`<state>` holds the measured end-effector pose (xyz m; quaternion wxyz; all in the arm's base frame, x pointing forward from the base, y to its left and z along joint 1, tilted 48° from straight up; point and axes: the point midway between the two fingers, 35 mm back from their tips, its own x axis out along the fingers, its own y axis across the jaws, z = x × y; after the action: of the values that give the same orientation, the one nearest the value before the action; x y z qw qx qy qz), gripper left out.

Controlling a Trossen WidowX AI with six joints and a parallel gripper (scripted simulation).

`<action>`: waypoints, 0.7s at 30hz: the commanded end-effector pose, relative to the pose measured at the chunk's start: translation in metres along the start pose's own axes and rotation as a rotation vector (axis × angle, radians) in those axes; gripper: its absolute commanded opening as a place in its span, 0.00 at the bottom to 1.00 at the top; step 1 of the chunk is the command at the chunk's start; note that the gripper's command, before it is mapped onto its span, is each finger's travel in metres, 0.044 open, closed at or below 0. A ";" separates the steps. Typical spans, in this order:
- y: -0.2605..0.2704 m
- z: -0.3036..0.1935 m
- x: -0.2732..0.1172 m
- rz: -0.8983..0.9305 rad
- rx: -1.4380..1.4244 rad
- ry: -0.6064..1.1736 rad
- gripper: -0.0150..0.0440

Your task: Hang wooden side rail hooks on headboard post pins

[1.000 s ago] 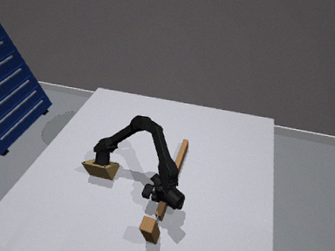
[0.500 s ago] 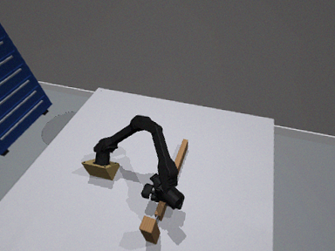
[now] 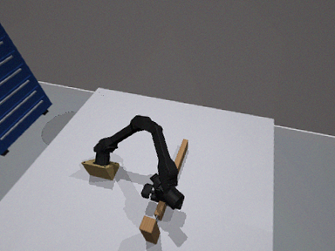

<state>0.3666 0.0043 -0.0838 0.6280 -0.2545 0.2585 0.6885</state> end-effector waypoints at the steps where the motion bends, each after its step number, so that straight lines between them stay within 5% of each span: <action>1: -0.001 0.000 -0.003 -0.003 -0.012 0.002 0.25; 21: -0.001 0.000 -0.006 -0.003 -0.012 0.002 0.25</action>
<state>0.3651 0.0039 -0.0824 0.6256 -0.2524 0.2596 0.6910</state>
